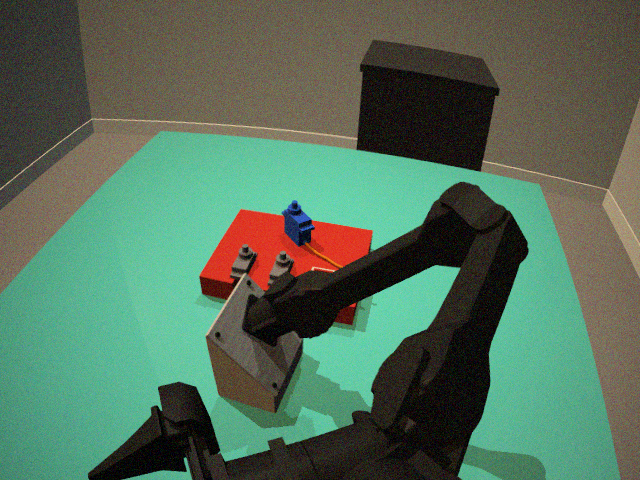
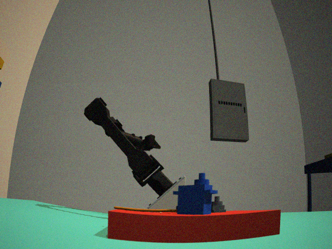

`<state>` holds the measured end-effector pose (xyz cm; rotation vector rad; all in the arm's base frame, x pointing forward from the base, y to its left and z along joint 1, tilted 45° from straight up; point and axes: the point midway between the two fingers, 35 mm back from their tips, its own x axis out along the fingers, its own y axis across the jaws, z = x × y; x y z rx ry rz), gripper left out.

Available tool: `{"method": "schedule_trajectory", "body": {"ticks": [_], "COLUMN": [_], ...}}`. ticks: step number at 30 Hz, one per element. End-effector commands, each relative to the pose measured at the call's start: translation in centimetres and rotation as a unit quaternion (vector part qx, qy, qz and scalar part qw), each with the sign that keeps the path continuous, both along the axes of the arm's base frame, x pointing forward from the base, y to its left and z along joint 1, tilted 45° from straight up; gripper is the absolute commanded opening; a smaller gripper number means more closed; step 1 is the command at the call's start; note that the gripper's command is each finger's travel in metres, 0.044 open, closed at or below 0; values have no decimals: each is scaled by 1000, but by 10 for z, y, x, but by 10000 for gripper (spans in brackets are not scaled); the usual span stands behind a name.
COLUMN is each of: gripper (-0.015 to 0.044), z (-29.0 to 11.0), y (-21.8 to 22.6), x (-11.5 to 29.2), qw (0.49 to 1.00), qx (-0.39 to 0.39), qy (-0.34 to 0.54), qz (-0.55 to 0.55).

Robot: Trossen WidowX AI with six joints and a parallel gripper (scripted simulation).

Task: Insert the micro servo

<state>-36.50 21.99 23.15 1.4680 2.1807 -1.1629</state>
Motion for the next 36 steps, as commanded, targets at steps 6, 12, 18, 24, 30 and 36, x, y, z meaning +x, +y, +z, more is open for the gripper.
{"method": "schedule_trajectory", "body": {"ticks": [6,12,18,24,30,36], "gripper": [440,440,440,440,440,440], "z": [-3,-11,-20,-27,-37,-45], "y": [15,41,73,91,119,137], "x": [10,31,62,82,121,156], "qw": [1000,997,988,979,959,936], "qx": [-8,-23,-35,-51,-67,-78], "qy": [2,7,12,22,33,42], "qz": [-28,-78,-149,-197,-272,-340]}}
